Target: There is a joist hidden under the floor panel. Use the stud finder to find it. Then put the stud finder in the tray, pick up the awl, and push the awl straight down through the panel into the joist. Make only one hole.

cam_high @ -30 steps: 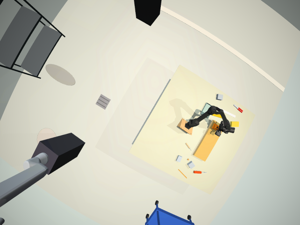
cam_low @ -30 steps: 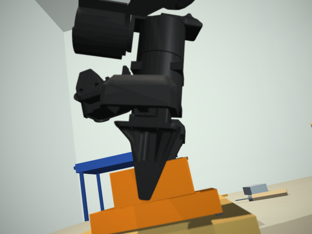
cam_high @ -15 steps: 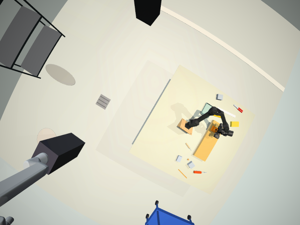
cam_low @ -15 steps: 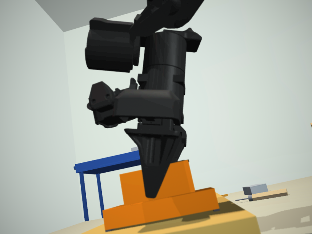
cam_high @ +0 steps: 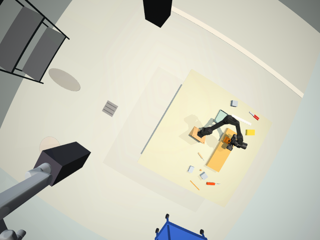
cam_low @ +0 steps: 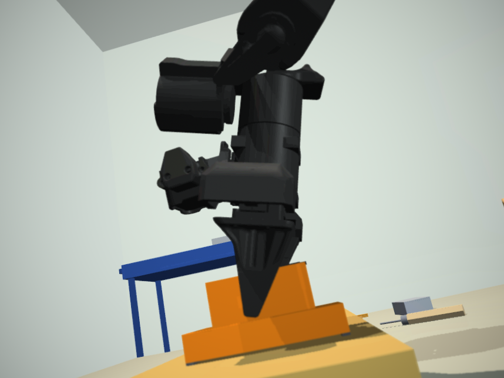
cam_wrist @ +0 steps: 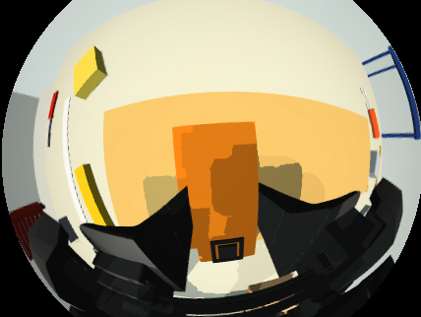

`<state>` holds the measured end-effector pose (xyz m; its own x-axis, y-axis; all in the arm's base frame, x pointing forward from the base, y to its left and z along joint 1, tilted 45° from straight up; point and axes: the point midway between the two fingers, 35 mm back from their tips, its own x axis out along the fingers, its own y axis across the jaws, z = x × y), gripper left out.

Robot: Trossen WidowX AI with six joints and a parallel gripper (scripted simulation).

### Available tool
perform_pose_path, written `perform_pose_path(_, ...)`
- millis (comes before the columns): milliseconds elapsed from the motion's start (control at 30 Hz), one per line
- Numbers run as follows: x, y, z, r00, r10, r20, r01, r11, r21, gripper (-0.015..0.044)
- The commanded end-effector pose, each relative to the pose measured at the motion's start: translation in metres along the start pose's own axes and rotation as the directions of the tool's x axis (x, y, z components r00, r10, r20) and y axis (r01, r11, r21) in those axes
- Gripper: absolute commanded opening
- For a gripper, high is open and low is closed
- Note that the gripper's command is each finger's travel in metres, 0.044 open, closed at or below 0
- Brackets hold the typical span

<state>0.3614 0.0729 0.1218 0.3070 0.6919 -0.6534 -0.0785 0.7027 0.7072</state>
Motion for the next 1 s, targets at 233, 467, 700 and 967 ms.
perform_pose_path(233, 0.0, -0.028, -0.001, 1.0, -0.007, 0.0, 0.007, 1.0, 0.006, 0.0)
perform_pose_path(467, 0.0, -0.044, -0.001, 1.0, -0.008, 0.0, 0.008, 1.0, 0.006, 0.0)
perform_pose_path(700, 0.0, -0.059, -0.001, 1.0, -0.009, 0.0, 0.009, 1.0, 0.005, 0.0)
perform_pose_path(967, 0.0, -0.077, -0.001, 1.0, -0.01, 0.0, 0.01, 1.0, 0.005, 0.0)
